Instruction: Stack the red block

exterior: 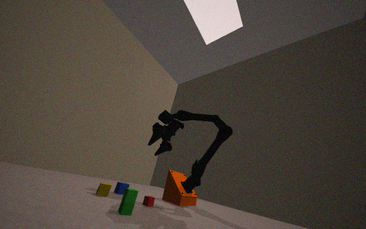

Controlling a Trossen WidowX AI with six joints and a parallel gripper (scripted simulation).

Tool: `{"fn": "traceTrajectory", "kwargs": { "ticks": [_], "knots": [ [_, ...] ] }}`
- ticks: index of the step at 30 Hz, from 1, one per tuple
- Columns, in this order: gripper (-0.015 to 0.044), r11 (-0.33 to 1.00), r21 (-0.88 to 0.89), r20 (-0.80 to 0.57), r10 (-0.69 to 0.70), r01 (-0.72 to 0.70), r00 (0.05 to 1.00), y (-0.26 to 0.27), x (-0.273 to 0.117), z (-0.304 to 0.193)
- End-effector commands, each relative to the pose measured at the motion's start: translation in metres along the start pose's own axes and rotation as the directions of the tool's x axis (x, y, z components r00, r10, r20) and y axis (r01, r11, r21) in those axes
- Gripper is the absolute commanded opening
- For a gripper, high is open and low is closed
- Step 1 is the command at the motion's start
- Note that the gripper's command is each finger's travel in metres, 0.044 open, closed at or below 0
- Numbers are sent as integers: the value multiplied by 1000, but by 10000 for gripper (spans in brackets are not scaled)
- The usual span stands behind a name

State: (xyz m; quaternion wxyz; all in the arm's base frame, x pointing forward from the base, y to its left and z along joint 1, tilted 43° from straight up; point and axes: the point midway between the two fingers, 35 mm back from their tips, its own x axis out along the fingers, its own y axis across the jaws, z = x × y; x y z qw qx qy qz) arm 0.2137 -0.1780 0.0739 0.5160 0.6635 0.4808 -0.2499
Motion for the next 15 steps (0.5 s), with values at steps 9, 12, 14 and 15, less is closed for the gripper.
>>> {"fn": "traceTrajectory", "kwargs": {
  "ticks": [9,12,14,15],
  "knots": [
    [440,747,-663,-233,-142,-50,962,29,60,-65],
    [440,622,-776,-279,-185,-107,942,34,73,-81],
    [440,530,-834,-307,-215,-153,927,35,80,-93],
    [440,483,-858,-320,-231,-177,919,34,84,-99]
  ]
}}
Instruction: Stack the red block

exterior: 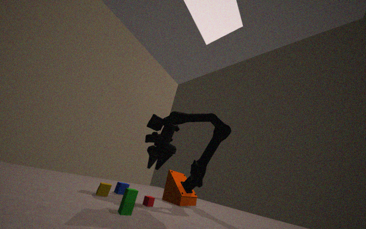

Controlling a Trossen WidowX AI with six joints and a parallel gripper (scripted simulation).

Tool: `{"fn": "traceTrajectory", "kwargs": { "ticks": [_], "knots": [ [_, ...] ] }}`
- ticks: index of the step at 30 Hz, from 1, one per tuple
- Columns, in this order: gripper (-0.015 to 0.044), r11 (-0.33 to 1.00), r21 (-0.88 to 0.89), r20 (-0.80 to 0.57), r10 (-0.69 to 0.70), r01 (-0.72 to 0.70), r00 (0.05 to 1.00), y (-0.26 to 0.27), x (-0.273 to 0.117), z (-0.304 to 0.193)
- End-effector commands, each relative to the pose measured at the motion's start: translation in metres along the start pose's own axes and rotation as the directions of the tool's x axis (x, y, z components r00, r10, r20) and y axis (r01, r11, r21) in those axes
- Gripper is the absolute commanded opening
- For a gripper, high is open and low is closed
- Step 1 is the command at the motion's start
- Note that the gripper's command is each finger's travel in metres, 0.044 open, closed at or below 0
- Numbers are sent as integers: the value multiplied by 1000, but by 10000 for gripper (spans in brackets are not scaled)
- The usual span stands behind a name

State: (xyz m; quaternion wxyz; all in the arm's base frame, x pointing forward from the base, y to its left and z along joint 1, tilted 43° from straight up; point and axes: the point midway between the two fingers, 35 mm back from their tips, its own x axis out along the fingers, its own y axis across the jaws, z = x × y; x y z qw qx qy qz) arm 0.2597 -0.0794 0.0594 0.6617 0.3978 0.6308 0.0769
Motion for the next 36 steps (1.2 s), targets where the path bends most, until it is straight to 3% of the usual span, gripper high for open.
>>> {"fn": "traceTrajectory", "kwargs": {
  "ticks": [1,4,15,24,36],
  "knots": [
    [440,969,-245,-108,13,-39,994,18,25,-10],
    [440,943,-326,-140,13,-59,990,24,32,-15],
    [440,943,-326,-140,13,-59,990,25,30,-13],
    [440,943,-326,-140,15,-61,990,24,73,-21],
    [440,943,-327,-140,15,-61,990,25,78,-20]
  ]
}}
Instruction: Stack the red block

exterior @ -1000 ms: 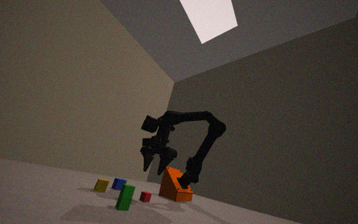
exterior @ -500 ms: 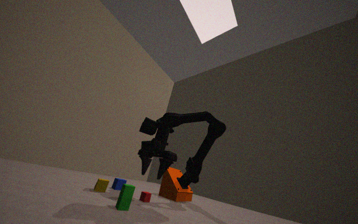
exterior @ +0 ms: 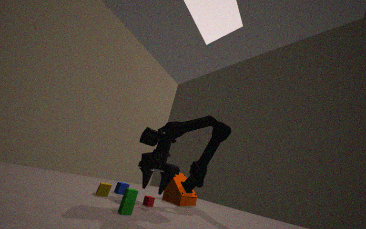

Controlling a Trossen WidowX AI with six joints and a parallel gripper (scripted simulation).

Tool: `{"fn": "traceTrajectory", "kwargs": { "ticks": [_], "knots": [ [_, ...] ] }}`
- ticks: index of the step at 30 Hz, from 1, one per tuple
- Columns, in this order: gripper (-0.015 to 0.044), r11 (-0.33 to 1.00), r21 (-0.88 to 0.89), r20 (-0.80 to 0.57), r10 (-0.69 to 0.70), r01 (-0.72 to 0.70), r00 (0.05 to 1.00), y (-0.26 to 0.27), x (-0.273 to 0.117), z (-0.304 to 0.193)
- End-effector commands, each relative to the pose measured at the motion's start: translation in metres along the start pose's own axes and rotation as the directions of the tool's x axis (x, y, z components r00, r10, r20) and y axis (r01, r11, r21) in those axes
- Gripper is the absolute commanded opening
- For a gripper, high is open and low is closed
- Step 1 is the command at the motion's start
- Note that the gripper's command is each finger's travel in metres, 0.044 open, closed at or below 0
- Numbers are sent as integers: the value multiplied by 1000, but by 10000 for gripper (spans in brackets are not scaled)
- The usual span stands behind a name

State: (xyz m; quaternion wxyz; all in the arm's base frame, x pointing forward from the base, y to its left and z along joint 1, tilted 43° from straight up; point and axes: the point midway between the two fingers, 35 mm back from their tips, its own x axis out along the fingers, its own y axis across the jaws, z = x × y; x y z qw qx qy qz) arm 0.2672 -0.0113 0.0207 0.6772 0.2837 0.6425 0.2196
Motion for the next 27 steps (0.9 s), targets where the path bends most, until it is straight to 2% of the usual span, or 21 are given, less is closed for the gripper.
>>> {"fn": "traceTrajectory", "kwargs": {
  "ticks": [1,27],
  "knots": [
    [440,1000,7,-8,7,-7,1000,0,7,-1],
    [440,1000,7,-8,9,-9,1000,1,38,-2]
  ]
}}
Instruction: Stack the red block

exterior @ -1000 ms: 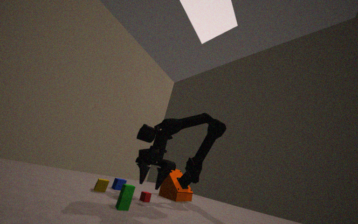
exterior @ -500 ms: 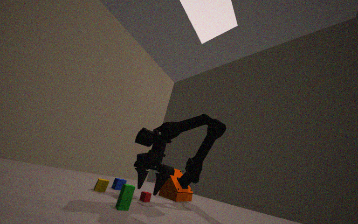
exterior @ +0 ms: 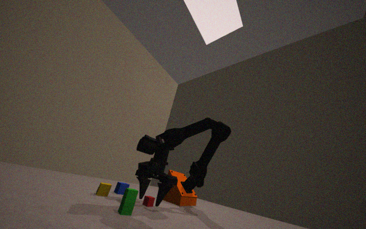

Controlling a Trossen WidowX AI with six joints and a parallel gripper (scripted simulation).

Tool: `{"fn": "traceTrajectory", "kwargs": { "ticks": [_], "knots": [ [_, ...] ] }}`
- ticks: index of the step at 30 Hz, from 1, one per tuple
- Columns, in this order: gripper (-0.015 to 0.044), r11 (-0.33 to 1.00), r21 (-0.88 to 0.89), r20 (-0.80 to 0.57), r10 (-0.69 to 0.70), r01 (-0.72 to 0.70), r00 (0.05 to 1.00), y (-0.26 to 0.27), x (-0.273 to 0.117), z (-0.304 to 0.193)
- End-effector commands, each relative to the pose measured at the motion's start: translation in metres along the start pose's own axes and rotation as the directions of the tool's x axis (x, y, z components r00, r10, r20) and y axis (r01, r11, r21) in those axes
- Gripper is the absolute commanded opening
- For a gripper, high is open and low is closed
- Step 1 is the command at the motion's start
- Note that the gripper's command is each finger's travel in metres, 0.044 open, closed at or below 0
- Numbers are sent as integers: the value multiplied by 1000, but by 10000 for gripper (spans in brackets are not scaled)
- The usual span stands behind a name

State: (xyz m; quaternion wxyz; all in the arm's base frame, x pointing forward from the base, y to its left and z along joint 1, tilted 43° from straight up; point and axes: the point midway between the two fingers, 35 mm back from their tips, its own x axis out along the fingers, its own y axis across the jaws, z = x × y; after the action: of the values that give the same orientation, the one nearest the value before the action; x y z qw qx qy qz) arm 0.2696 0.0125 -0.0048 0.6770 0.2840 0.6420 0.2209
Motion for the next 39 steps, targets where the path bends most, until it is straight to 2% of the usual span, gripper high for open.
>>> {"fn": "traceTrajectory", "kwargs": {
  "ticks": [1,12,25,33,35,39],
  "knots": [
    [440,1000,8,-8,7,-7,1000,0,3,-1],
    [440,1000,8,-8,7,-7,1000,0,2,-1],
    [99,1000,8,-8,7,-7,1000,0,2,-1],
    [45,1000,8,-8,7,-7,1000,0,2,-1],
    [0,1000,8,-8,6,-6,1000,0,-1,-1],
    [0,1000,8,-8,5,-5,1000,-1,-14,0]
  ]
}}
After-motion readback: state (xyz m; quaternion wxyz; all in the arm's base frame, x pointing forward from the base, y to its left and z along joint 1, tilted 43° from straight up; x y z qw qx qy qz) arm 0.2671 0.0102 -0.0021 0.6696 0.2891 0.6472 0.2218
